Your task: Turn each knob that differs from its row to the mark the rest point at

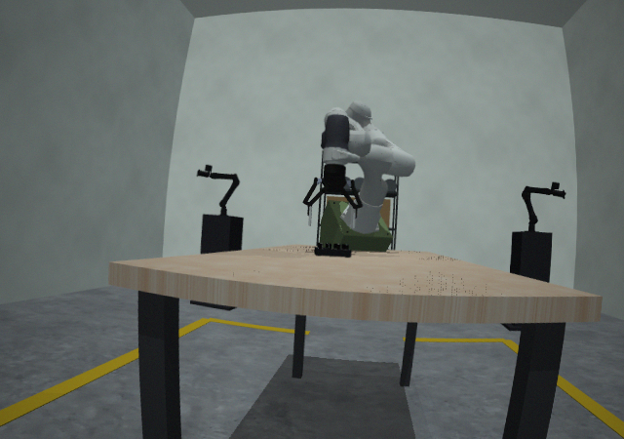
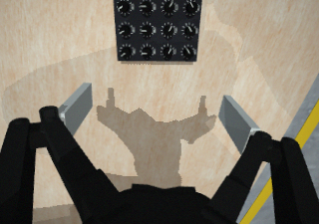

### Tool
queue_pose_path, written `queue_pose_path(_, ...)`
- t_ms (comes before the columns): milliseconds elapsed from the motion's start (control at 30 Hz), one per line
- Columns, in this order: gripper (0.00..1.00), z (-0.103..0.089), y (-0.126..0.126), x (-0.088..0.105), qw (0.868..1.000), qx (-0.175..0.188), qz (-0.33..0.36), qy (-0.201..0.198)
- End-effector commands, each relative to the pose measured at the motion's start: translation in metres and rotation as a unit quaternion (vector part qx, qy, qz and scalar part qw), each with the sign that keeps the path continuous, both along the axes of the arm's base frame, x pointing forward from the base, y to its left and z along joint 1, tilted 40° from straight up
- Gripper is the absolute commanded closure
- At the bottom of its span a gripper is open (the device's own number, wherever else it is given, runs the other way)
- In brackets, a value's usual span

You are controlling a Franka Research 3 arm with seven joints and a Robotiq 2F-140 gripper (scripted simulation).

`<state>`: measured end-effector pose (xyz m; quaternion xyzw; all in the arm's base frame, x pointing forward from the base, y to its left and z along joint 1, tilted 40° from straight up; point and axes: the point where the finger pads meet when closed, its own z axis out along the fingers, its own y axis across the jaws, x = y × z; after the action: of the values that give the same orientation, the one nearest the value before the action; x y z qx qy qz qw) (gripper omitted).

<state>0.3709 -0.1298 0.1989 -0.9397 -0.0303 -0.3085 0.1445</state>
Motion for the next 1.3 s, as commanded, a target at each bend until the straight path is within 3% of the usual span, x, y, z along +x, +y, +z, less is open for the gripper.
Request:
queue_pose_path(0,0.0,-0.001,0.0,-0.001,1.0,-0.002,0.001,0.0)
queue_pose_path(1033,0.0,-0.001,0.0,-0.001,1.0,-0.002,0.001,0.0)
queue_pose_path(1267,0.0,0.012,-0.004,0.007,0.995,0.05,-0.079,0.03)
